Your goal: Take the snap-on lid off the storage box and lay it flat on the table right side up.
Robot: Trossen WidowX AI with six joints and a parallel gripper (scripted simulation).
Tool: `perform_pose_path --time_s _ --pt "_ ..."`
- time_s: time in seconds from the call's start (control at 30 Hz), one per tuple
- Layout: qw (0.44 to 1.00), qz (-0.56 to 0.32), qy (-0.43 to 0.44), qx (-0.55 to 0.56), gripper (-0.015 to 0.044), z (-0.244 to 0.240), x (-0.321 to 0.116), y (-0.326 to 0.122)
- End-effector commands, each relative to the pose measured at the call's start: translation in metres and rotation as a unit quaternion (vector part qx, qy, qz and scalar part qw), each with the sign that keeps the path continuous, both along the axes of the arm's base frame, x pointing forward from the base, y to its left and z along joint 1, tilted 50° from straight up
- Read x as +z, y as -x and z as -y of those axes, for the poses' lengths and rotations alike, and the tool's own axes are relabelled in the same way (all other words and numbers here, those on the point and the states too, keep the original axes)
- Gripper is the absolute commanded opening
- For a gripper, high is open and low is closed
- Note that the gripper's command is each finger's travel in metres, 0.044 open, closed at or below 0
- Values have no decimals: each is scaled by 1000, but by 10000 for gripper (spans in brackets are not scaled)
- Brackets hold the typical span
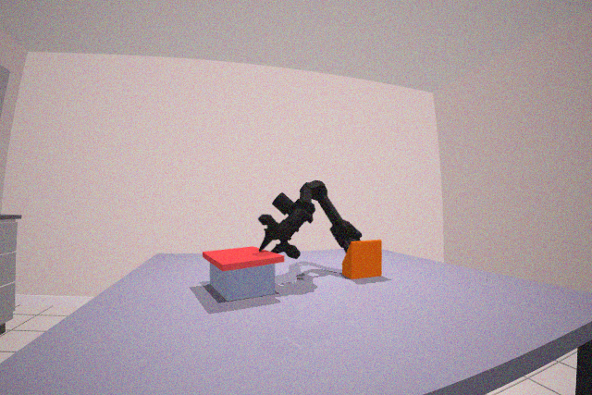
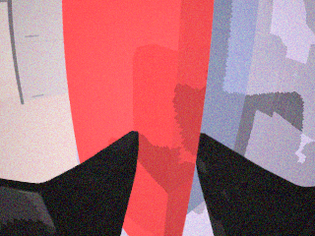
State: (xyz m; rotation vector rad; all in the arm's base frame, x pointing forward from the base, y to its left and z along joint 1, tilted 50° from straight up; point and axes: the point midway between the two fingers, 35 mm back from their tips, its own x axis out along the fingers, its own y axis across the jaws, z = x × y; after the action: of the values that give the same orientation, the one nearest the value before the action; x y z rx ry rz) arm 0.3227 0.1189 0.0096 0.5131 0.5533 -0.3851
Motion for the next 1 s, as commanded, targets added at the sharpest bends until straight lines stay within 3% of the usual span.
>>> perform_pose_path --time_s 0.0,0.97 --pt "1000 5 -4 4 0 -5 4 1" --pt "1000 2 -1 3 0 -6 4 1"
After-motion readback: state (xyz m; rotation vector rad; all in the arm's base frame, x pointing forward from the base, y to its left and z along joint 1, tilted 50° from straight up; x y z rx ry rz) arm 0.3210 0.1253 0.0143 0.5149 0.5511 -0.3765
